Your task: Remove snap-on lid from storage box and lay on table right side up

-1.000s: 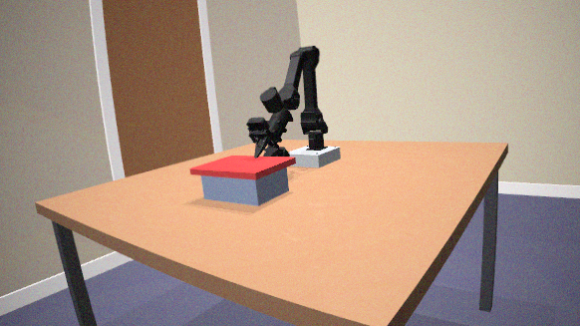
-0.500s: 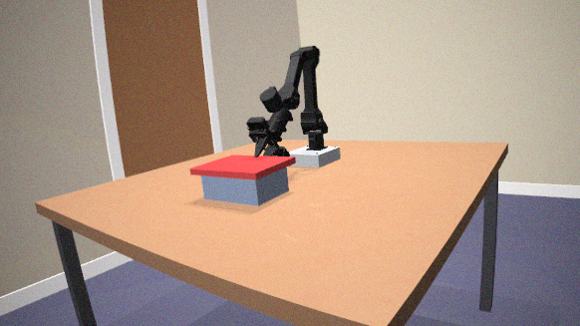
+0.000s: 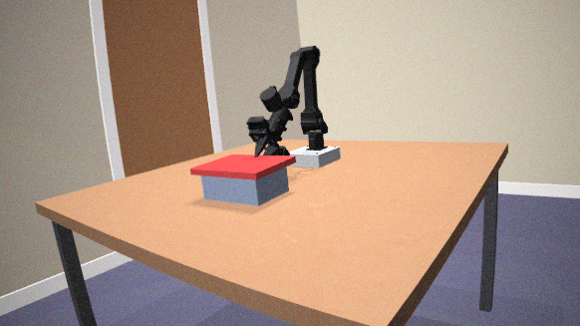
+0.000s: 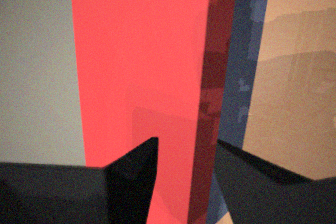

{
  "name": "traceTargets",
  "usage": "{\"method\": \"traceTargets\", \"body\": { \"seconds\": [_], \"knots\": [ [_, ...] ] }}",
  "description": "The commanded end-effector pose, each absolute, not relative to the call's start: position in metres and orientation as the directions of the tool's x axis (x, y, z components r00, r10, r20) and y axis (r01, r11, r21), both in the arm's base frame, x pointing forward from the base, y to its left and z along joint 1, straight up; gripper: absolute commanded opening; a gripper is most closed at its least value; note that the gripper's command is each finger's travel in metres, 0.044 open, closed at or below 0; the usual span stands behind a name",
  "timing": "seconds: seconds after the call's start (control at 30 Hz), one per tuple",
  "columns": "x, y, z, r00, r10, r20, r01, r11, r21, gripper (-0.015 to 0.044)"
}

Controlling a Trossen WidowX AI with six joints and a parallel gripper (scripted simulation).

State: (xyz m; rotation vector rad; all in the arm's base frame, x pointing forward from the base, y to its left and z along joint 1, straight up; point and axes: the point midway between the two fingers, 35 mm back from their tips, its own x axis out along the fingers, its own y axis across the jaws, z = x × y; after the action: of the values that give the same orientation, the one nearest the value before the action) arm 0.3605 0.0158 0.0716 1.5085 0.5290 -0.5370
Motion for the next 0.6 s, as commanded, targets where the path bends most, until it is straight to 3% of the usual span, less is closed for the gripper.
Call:
{"method": "traceTargets", "body": {
  "seconds": [0.0,0.57],
  "knots": [
    [0.3602,0.0158,0.0758,0.782,-0.003,-0.624,0.624,-0.006,0.782,0.0000],
    [0.3596,0.0158,0.0792,0.782,-0.003,-0.624,0.624,-0.006,0.782,0.0000]
  ]
}}
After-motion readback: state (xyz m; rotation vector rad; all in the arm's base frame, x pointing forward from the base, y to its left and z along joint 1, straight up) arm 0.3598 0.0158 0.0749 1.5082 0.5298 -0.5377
